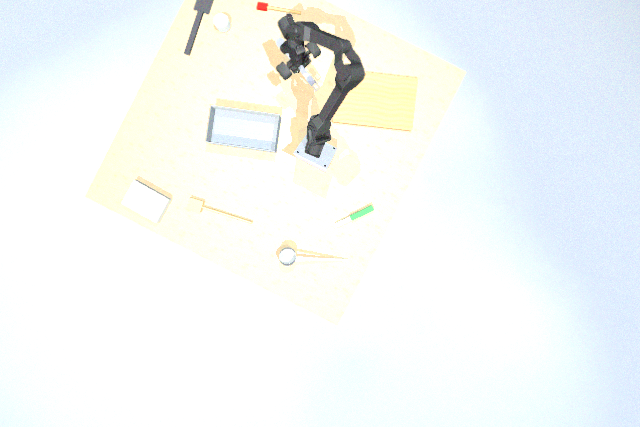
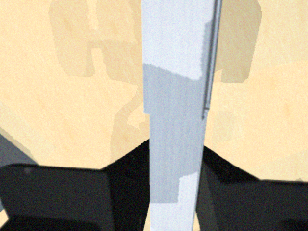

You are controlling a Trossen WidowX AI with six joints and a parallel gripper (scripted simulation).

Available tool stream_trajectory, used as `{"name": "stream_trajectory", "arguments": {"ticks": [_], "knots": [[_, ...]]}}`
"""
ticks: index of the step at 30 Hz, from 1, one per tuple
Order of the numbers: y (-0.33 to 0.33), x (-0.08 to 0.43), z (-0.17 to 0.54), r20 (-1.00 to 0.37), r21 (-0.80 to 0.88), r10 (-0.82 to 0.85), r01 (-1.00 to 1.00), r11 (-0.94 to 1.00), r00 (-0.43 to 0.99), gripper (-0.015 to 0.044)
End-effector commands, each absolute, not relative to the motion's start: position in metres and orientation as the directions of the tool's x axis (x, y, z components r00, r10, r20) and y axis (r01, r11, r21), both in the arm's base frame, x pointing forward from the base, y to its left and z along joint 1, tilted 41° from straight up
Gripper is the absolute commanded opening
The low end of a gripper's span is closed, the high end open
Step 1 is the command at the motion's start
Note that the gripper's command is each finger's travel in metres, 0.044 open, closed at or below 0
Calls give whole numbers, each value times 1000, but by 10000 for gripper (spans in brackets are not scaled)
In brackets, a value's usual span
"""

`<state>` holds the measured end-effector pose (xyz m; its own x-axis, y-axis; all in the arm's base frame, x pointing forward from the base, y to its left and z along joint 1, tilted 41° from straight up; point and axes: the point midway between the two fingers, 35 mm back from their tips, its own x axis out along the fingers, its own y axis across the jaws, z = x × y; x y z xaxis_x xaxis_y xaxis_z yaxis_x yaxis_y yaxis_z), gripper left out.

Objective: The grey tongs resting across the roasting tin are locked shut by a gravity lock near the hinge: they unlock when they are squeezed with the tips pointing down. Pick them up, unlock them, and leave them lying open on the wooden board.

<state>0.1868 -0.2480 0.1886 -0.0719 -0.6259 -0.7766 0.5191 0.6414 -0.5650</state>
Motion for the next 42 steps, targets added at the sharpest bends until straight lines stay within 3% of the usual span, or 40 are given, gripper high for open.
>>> {"name": "stream_trajectory", "arguments": {"ticks": [1, 42], "knots": [[-254, 177, 193, -783, -558, -619, 512, 653, -63, -150], [-305, 61, 219, -819, -548, -572, 252, 798, 30, -150]]}}
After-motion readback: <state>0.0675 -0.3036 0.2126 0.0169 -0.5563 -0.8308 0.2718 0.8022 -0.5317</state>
